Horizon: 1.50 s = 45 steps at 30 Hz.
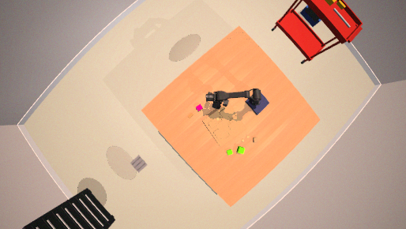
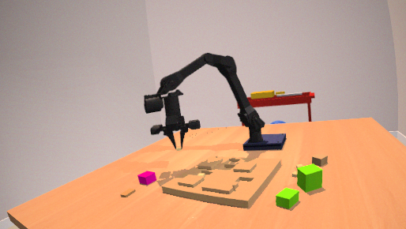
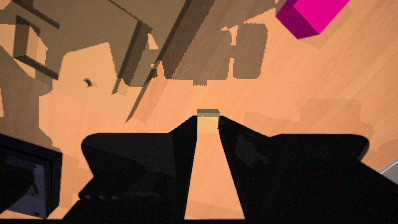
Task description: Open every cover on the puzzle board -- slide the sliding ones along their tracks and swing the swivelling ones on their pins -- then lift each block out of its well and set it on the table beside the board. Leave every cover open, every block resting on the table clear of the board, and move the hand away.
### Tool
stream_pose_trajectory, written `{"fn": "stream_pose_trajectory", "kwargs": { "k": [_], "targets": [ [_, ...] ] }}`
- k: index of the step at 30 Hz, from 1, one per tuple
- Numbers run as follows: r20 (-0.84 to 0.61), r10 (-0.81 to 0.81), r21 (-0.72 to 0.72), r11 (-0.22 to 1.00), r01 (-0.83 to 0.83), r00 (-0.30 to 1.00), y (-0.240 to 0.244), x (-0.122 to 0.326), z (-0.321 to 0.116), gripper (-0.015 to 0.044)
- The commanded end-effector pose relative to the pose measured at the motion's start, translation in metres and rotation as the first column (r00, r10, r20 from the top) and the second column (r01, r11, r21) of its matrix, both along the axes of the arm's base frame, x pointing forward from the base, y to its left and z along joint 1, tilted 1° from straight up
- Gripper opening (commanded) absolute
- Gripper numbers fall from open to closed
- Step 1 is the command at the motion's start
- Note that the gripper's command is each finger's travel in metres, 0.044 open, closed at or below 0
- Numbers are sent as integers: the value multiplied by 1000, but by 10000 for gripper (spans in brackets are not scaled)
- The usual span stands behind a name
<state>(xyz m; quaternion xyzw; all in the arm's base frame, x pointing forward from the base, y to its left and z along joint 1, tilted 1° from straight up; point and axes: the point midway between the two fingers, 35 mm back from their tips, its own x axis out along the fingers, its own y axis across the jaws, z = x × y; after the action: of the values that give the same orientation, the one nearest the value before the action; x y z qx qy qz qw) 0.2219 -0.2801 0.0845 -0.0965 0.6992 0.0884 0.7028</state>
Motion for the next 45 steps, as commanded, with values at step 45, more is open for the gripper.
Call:
{"fn": "stream_pose_trajectory", "kwargs": {
  "k": [45],
  "targets": [
    [-10, 4, 5, 1000, -4, 1000, 4, -5, -77, 80]
  ]
}}
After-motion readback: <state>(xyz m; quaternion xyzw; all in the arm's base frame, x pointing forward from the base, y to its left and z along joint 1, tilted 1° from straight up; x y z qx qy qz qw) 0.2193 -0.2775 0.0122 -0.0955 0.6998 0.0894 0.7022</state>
